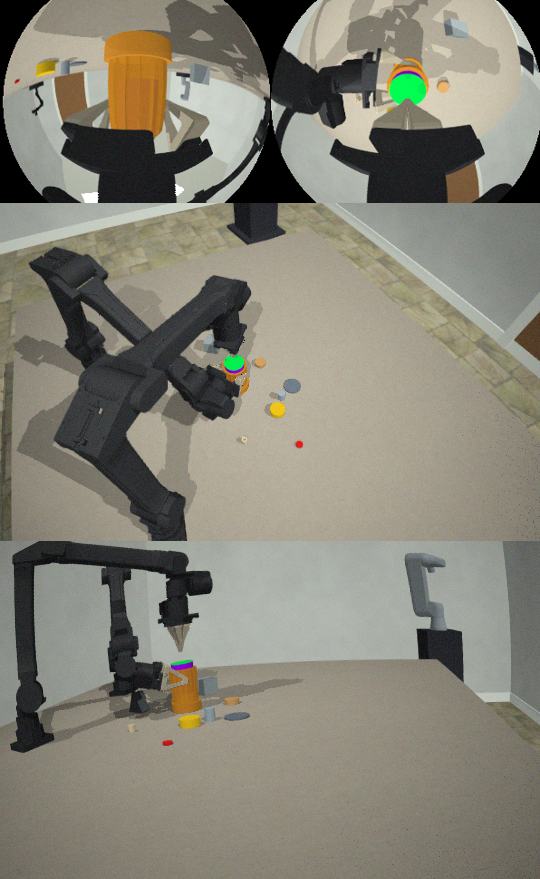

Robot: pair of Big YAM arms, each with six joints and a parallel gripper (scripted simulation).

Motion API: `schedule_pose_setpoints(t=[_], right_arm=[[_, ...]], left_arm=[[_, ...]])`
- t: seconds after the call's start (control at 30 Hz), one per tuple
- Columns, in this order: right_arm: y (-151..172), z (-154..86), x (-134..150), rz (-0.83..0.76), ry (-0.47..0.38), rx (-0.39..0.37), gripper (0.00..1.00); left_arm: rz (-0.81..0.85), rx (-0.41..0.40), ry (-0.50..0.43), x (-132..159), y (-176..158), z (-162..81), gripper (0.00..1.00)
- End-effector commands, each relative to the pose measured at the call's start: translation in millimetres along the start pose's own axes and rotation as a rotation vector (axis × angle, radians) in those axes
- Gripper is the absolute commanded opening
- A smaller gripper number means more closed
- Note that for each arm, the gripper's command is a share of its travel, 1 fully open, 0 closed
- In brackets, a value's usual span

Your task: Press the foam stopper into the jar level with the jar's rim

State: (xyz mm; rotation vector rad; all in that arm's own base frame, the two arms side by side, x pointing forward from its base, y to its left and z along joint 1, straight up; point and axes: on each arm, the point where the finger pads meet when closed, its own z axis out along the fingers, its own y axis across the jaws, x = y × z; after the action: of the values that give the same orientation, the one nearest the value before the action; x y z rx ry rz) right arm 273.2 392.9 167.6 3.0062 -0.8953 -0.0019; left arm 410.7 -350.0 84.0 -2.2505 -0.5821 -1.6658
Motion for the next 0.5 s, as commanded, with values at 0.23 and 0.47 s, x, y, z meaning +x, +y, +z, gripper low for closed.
schedule_pose_setpoints(t=[0.23, 0.47], right_arm=[[-15.2, -2.9, -6.8, 0.000, -0.002, 0.021, 0.00], [-15.5, -4.7, 3.7, 0.001, -0.003, 0.025, 0.00]], left_arm=[[0.020, -0.019, 0.002, 11.2, 15.8, -8.3, 0.64], [0.020, -0.019, 0.002, 11.2, 15.8, -8.3, 0.64]])
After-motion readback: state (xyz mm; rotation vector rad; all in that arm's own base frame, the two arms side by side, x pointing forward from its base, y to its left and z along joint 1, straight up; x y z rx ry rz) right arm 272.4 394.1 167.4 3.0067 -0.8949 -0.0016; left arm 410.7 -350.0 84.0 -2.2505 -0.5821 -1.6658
